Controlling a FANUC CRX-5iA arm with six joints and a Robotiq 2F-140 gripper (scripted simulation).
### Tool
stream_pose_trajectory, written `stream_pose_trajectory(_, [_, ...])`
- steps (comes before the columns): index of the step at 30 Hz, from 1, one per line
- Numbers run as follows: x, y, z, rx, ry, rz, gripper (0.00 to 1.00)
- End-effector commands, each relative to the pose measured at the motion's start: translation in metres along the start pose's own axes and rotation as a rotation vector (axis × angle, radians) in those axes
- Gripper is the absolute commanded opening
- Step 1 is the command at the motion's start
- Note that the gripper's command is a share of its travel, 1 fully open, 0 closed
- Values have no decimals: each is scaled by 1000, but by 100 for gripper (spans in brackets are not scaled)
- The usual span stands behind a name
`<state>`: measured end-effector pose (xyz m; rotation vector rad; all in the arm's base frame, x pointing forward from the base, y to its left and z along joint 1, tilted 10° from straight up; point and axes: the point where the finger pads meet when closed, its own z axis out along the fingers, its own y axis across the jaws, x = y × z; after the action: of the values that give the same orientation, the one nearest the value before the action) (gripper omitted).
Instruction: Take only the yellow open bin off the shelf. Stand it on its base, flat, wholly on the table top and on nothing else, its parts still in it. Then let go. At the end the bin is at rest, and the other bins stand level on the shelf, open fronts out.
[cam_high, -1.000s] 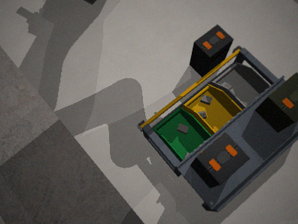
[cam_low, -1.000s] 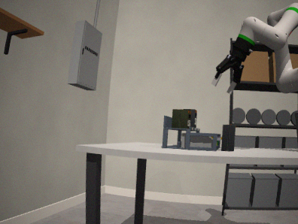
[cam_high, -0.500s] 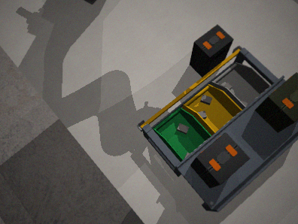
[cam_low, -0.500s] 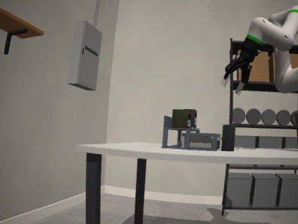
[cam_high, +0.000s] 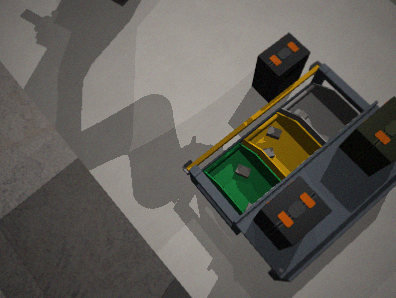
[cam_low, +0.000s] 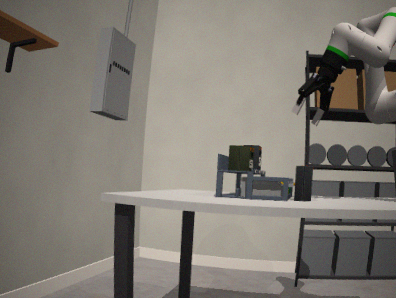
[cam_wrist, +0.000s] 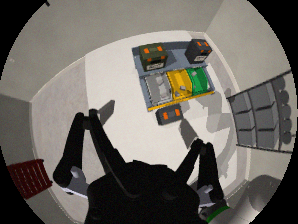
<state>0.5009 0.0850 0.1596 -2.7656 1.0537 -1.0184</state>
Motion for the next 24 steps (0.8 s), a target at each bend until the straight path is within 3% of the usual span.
stream_pose_trajectory(1, [1,-1,1,0,0,0,100])
stream_pose_trajectory(24, [5,-3,3,0,0,0,100])
